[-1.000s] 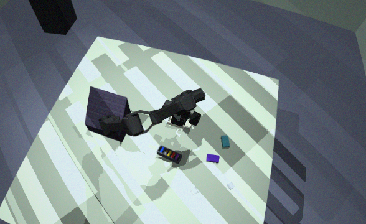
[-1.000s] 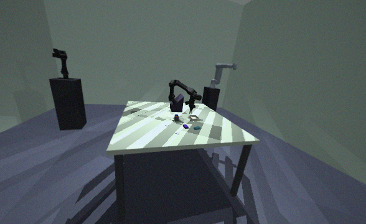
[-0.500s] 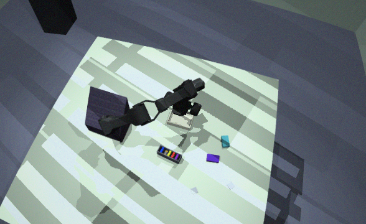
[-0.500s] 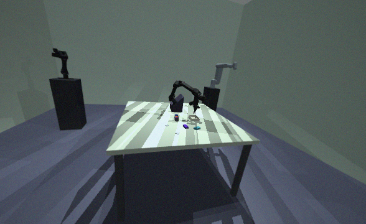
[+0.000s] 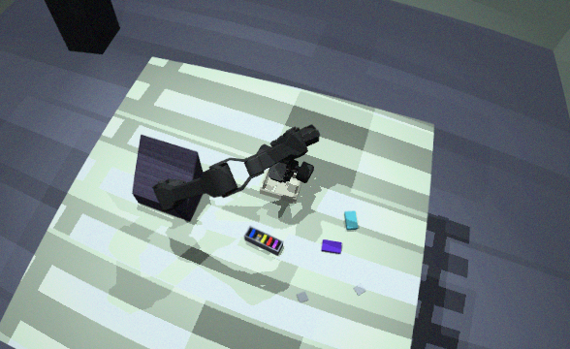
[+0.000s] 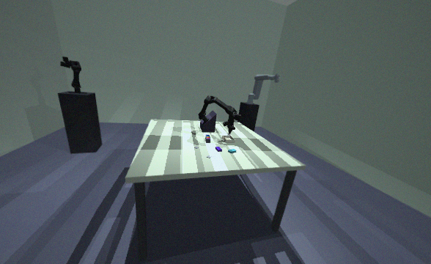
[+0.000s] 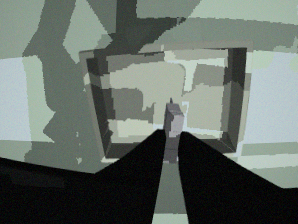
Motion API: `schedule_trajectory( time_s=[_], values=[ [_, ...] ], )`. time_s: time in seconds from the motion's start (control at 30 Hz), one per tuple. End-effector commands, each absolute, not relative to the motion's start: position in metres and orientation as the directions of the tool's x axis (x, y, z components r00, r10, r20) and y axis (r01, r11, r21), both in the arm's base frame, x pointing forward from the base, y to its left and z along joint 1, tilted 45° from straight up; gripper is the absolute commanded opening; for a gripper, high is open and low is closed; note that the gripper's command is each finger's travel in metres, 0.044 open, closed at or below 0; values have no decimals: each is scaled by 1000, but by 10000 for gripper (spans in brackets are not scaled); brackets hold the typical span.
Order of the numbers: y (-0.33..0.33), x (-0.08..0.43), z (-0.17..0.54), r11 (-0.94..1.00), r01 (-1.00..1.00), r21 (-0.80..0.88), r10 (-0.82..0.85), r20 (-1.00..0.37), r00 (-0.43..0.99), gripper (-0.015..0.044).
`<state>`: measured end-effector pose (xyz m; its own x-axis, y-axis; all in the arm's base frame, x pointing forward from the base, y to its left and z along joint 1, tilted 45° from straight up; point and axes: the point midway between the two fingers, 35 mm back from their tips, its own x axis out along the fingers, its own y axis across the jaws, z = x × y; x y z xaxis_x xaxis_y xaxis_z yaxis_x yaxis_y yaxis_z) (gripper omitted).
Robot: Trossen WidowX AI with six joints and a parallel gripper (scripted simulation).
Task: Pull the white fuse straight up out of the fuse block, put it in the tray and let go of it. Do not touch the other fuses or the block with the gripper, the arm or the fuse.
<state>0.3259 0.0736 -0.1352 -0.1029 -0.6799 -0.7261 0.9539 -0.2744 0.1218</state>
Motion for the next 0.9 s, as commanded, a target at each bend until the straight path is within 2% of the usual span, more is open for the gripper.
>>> schedule_trajectory(
  time_s=[0.0, 0.33, 0.73, 0.87],
  values=[
    [67, 324, -141, -267, 957, 118, -685, -722, -102, 0],
    [59, 322, -149, -267, 956, 119, -686, -721, -102, 0],
    [62, 324, -147, -275, 954, 121, -681, -725, -104, 315],
    [85, 326, -123, -267, 956, 118, -684, -722, -102, 330]
  ],
)
